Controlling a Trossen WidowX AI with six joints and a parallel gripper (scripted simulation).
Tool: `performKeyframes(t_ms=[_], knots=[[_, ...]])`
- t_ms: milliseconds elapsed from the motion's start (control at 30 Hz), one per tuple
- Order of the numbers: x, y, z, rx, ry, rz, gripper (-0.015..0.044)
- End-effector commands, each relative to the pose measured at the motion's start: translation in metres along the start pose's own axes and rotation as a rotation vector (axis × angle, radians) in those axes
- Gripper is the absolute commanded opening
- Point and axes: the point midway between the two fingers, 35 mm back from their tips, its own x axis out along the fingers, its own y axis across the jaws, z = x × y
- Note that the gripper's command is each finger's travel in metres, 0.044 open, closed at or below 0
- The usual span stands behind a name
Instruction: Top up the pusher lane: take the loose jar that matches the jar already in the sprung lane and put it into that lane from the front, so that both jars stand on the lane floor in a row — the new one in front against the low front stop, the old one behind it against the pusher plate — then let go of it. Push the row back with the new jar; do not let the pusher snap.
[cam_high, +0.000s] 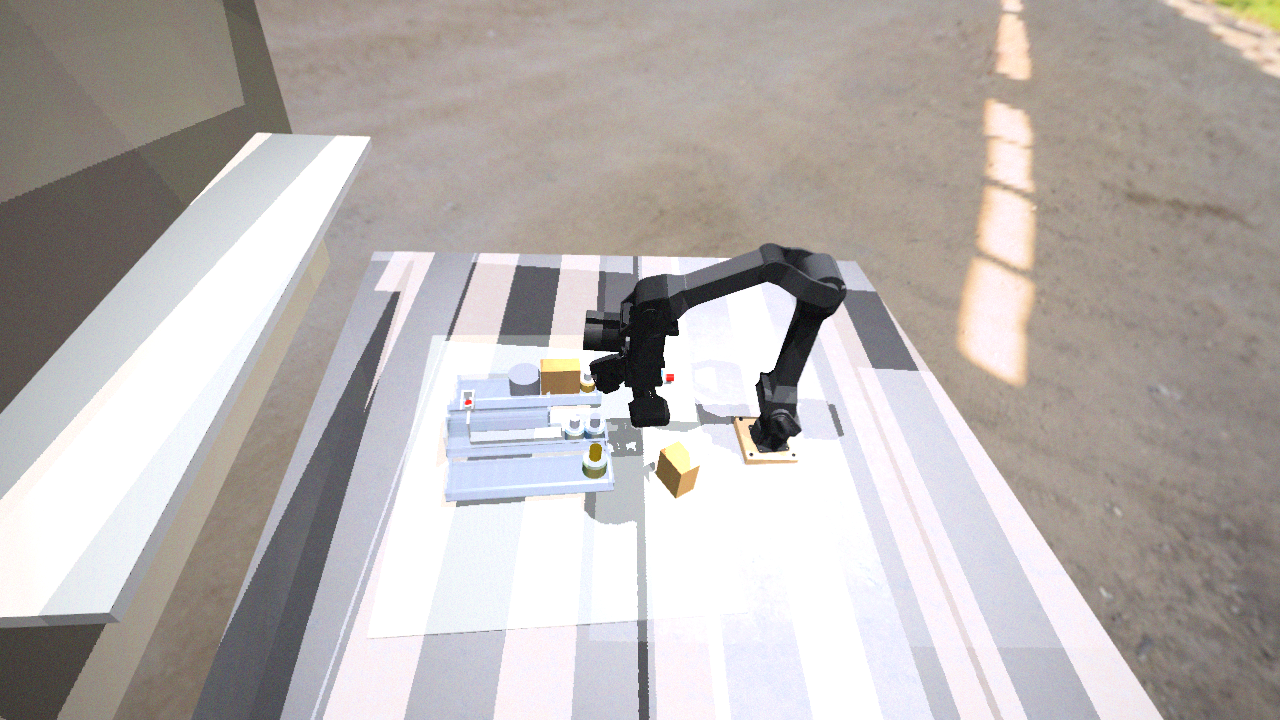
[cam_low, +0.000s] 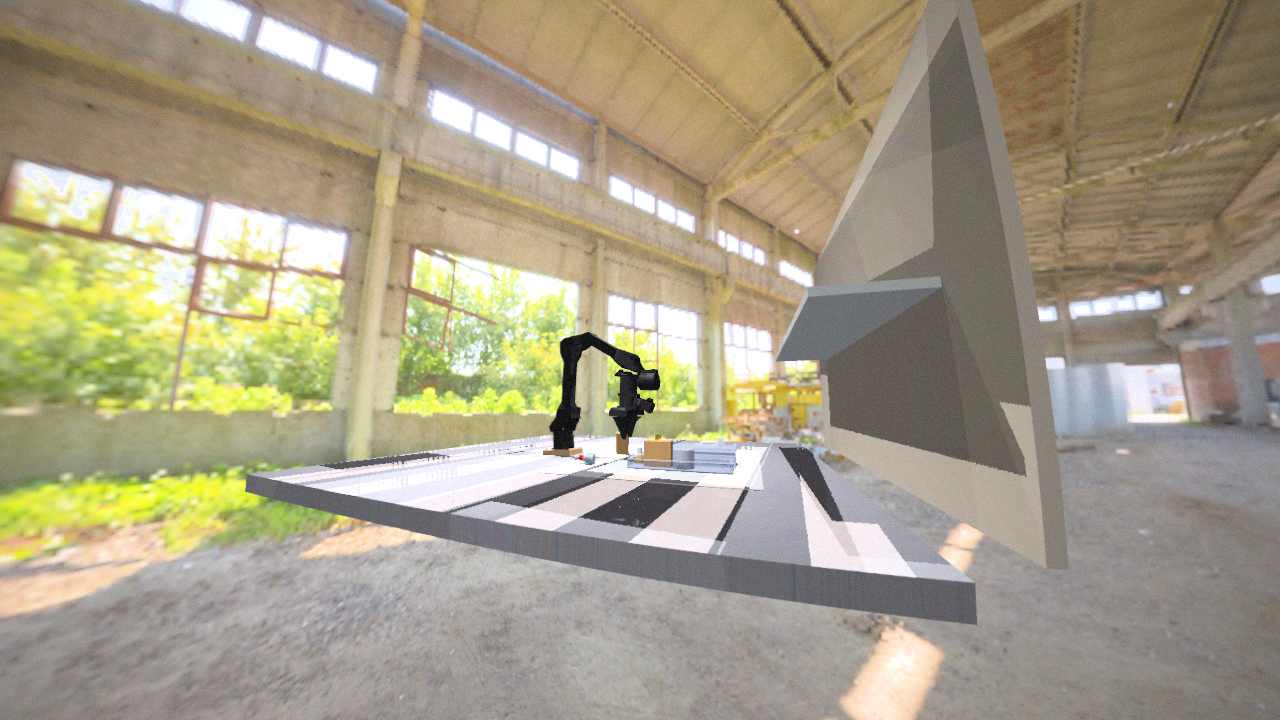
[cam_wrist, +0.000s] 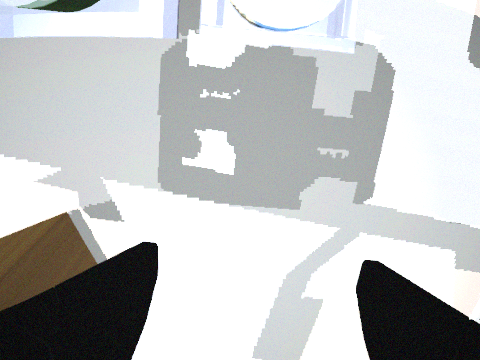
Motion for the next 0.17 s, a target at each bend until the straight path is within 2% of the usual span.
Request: performKeyframes(t_ms=[0,133], knots=[[-0.026,-0.001,0.006,-0.004,-0.017,-0.005,0.0273],[-0.039,0.0,0.008,-0.004,-0.017,-0.005,0.0273]])
